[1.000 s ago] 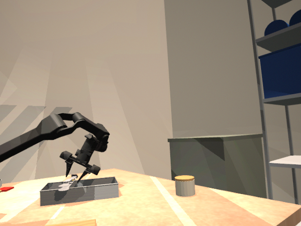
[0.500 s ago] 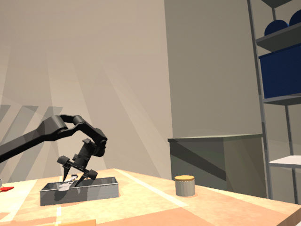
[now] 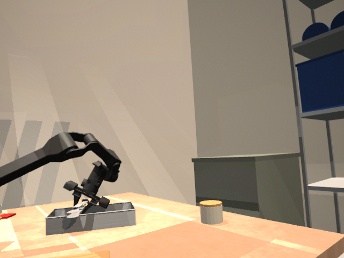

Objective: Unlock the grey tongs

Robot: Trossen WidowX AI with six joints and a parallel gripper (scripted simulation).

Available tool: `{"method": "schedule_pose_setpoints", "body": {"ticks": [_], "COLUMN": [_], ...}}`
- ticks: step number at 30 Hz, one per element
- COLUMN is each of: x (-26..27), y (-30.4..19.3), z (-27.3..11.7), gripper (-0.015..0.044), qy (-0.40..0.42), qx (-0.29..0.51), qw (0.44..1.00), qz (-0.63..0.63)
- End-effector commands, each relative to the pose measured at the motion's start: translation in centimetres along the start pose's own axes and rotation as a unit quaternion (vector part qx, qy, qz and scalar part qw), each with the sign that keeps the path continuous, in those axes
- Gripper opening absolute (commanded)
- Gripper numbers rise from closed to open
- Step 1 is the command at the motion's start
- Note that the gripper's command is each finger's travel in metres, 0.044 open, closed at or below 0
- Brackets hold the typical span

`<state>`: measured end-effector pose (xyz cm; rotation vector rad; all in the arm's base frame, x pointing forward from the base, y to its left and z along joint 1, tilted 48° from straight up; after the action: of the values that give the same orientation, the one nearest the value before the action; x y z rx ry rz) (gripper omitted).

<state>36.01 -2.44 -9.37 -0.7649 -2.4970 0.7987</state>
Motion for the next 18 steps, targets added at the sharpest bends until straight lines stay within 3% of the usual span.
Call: {"method": "schedule_pose_setpoints", "body": {"ticks": [1, 9, 15, 18], "x": [0.0, 0.0, 0.1, 1.1], "y": [0.0, 0.0, 0.1, 0.4], "z": [-0.1, -0.1, -0.4, -2.4], "gripper": [0.0070, 0.0016, -0.0141, -0.0150], "qy": [0.000, 0.000, -0.001, -0.005], "qx": [-0.001, -0.001, -0.001, -0.002], "qw": [1.000, 1.000, 1.000, 1.000], "qz": [0.000, 0.000, -0.001, -0.010]}}
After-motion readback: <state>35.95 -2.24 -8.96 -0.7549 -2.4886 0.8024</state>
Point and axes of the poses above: the point midway between the two fingers, 35 mm back from their tips, its own z axis out along the fingers, its own x axis across the jaws, y = z × x, the point moved 1 cm from there along -z, back along the fingers, and after that the axes turned 14 degrees about -z, right-handed, at the moved point
